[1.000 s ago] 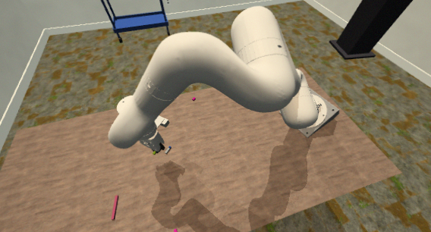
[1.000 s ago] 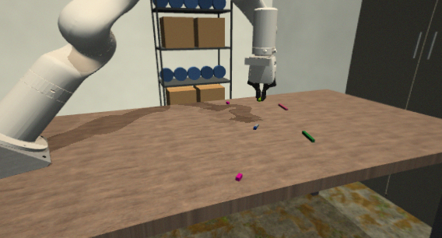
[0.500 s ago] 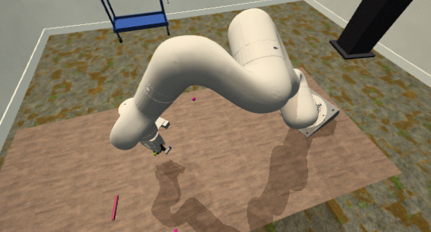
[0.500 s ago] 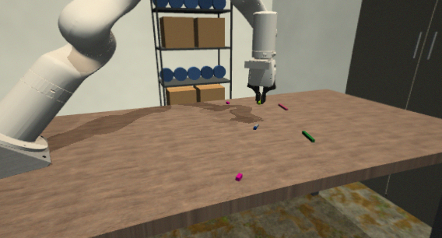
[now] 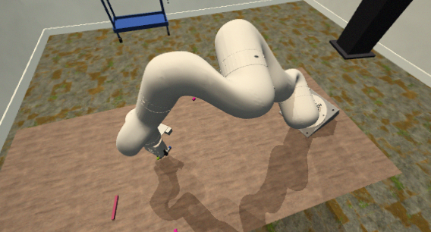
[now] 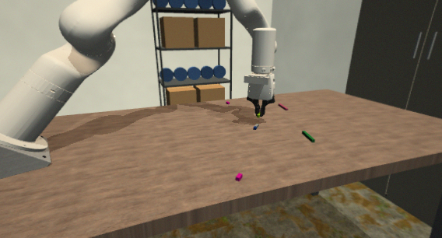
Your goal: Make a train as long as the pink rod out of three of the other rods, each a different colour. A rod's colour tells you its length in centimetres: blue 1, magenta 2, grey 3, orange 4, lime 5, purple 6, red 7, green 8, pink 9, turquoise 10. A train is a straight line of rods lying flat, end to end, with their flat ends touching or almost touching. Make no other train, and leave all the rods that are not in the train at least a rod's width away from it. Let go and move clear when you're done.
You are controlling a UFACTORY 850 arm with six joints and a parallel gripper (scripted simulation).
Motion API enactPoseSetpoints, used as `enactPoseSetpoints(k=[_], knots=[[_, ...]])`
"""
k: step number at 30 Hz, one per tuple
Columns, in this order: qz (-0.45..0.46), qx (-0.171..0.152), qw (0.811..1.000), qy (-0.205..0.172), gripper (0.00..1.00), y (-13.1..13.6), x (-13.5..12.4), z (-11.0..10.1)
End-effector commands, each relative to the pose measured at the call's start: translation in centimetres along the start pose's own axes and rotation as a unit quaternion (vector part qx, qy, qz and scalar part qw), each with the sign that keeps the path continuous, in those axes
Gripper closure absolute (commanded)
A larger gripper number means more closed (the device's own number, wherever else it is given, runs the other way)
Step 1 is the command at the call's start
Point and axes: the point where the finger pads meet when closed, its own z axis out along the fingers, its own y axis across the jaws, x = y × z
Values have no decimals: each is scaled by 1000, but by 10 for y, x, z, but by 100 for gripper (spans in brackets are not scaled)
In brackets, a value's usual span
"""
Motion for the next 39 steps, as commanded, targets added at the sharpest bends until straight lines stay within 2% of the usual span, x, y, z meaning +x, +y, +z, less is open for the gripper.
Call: enactPoseSetpoints(k=[1,10,39], knots=[[0,1,1000,-1,96,-1,-1,10],[0,1,1000,-1,96,-1,-1,21],[0,1,1000,-1,96,-1,-1,22]])
